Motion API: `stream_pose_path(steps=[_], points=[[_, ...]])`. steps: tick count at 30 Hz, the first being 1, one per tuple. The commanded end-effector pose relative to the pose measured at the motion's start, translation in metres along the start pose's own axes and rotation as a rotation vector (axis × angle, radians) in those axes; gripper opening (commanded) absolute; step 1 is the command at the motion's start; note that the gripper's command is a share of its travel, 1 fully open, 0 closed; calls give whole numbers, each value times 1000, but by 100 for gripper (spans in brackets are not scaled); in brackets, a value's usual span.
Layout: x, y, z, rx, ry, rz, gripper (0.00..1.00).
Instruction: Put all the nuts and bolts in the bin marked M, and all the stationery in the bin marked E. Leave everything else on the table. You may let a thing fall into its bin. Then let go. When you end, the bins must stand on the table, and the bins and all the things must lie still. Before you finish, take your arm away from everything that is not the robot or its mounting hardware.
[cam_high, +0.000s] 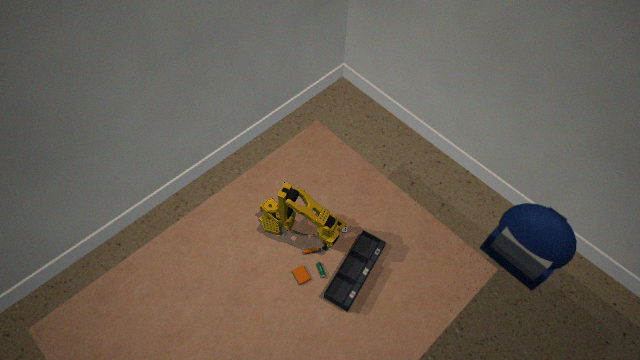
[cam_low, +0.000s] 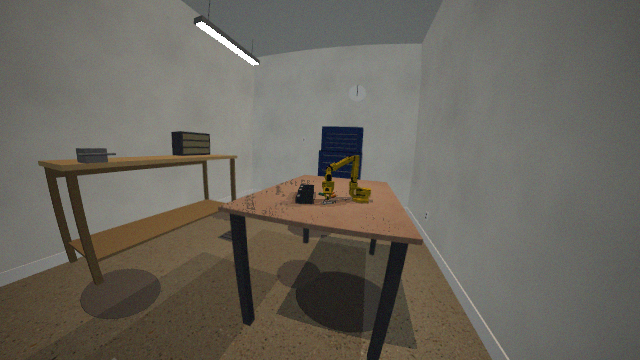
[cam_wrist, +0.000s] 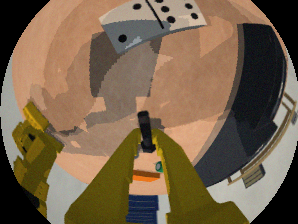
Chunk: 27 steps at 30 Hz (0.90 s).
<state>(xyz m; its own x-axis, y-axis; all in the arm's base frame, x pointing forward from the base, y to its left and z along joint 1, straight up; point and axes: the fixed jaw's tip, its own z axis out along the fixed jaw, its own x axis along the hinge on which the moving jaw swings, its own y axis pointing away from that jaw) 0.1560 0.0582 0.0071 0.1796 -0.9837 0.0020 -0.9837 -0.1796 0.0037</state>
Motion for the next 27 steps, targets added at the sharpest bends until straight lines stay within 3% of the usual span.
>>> stream_pose_path(steps=[1, 27], points=[[1, -3, -1, 19, -5, 3, 2], [1, -3, -1, 19, -5, 3, 0]])
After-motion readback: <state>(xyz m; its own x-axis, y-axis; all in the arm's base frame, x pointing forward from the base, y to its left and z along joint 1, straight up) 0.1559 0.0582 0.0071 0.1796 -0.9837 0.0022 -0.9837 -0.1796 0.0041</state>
